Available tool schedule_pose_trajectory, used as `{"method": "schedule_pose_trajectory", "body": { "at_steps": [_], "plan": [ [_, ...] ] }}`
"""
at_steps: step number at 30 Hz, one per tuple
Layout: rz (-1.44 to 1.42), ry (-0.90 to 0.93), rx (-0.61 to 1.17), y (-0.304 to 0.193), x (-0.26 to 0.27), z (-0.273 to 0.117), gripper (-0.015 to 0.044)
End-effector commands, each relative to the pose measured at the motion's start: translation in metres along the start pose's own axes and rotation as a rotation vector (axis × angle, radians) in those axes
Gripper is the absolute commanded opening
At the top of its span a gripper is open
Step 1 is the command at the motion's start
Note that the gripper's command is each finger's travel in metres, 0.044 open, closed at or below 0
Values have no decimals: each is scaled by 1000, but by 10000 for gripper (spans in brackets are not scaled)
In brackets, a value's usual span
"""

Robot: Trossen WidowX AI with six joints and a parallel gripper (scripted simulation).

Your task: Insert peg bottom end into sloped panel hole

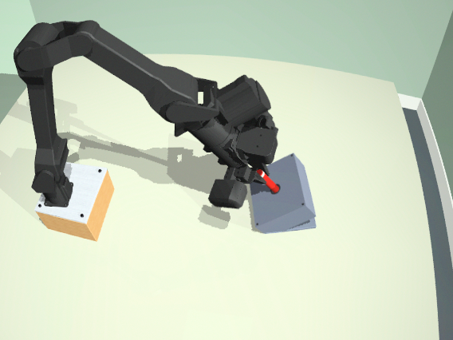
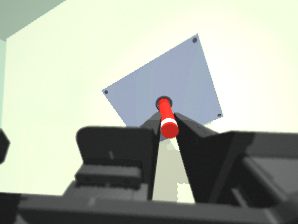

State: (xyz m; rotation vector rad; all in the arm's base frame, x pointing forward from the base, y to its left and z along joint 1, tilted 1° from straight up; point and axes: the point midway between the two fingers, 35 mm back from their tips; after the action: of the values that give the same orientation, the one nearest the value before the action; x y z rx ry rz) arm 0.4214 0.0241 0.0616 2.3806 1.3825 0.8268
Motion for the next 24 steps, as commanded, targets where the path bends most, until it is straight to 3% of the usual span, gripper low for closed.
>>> {"method": "schedule_pose_trajectory", "body": {
  "at_steps": [1, 24],
  "plan": [
    [0, 1, -2, 0, 0, 3, 0],
    [0, 0, 1, 0, 0, 10, 0]
  ]
}}
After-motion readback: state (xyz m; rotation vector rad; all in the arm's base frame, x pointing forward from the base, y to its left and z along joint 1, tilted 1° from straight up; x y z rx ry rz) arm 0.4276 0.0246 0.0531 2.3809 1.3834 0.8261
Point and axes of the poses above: the point midway between the two fingers, 35 mm back from their tips, its own z axis out along the fingers, its own x axis across the jaws, y = z × x, and after that the axes turned 4 degrees about z, right-handed
